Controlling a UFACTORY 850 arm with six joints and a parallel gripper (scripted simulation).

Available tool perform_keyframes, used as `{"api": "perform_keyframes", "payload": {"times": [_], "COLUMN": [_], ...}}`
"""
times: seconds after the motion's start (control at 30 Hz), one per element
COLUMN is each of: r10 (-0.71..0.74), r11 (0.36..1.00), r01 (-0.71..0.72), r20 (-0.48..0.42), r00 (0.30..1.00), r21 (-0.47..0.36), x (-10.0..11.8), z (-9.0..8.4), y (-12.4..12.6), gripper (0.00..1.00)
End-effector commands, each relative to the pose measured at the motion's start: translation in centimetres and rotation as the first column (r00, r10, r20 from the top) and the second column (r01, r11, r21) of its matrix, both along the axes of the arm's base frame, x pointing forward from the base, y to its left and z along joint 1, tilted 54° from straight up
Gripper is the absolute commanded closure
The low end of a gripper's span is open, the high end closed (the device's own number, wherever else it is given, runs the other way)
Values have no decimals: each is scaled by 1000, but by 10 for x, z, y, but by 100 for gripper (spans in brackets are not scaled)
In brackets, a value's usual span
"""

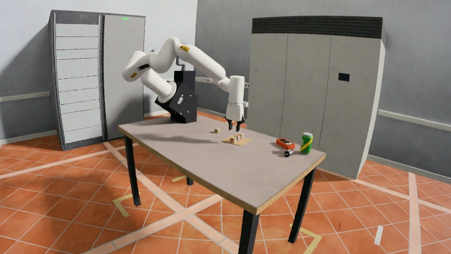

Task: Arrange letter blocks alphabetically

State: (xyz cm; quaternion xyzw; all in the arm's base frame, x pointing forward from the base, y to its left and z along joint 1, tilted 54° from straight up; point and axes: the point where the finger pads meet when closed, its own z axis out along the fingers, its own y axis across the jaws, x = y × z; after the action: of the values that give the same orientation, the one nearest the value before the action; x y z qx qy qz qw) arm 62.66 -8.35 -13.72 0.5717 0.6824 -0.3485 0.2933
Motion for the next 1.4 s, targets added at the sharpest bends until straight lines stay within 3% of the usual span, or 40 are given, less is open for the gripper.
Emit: {"api": "perform_keyframes", "payload": {"times": [0.0, 0.2, 0.23, 1.13, 1.37], "r10": [0, 0, 0, 0, 0], "r11": [1000, 1000, 1000, 1000, 1000], "r01": [0, 0, 0, 0, 0], "r20": [1, 1, 1, 1, 1], "r00": [1000, 1000, 1000, 1000, 1000], "r21": [0, 0, 0, 0, 0], "x": [0, 0, 0, 0, 0], "z": [7, 10, 10, 13, 29], "y": [9, 13, 13, 17, 39], "gripper": [52, 52, 0, 0, 0]}}
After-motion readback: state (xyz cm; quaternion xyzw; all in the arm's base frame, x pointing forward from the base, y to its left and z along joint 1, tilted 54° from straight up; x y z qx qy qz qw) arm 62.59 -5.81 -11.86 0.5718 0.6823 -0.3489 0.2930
